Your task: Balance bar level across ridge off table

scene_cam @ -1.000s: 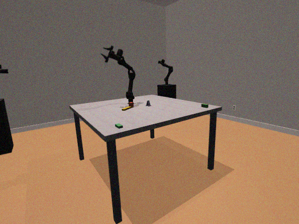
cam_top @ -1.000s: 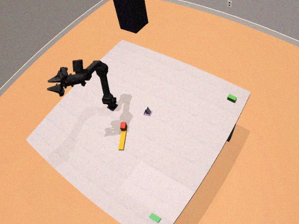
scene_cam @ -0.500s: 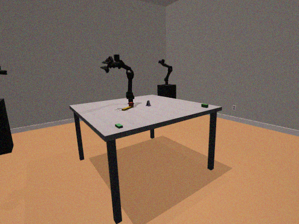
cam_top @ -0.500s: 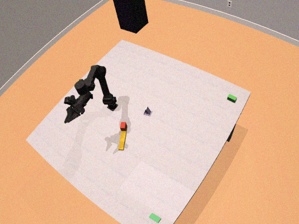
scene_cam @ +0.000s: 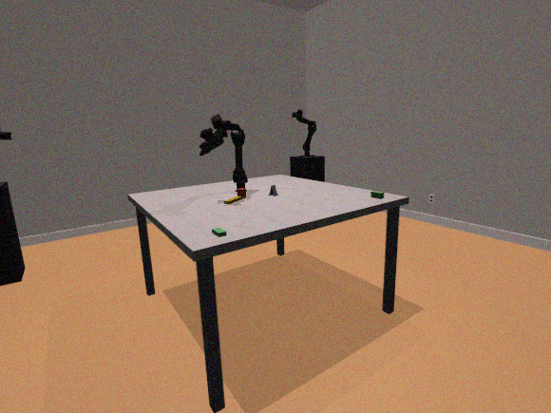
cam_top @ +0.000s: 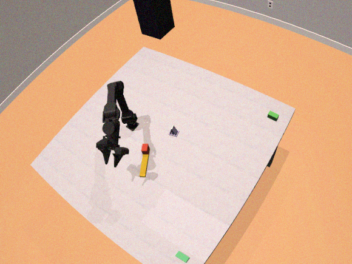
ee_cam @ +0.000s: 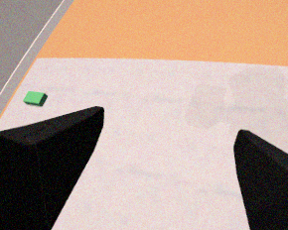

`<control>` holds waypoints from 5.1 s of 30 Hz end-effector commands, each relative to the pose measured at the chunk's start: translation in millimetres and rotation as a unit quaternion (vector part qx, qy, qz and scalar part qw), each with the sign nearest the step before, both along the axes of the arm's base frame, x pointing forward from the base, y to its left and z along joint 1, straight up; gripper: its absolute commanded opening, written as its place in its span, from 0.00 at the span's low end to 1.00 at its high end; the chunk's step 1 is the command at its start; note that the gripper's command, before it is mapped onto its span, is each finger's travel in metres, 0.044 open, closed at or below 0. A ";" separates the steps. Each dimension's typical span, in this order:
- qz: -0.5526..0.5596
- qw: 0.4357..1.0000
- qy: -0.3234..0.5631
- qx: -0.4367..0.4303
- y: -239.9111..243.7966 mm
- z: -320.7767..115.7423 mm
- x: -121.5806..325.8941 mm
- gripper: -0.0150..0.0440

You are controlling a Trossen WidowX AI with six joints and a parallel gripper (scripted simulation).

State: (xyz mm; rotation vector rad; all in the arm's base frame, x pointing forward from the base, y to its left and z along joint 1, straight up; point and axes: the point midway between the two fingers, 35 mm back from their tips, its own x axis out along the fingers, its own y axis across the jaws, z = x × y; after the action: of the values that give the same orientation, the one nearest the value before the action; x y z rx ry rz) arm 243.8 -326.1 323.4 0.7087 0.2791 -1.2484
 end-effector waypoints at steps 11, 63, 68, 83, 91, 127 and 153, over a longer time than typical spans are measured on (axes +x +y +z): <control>0.171 0.935 0.196 0.241 98.7 -125.8 13.3 0.79; 0.240 0.856 0.283 0.360 158.1 -268.7 -1.4 0.79; 0.240 0.856 0.283 0.360 158.2 -275.8 -1.4 0.79; 0.240 0.856 0.283 0.360 158.2 -276.0 -1.4 0.79; 0.237 0.858 0.282 0.358 156.4 -274.2 -0.4 0.48; 0.239 0.857 0.282 0.359 155.4 -202.1 2.1 0.25; 0.315 0.831 0.314 0.333 188.7 -162.3 13.3 0.25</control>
State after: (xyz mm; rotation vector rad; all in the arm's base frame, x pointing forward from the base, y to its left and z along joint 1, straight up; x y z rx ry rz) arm 250.5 -147.8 158.7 0.7260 1.4225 -0.7313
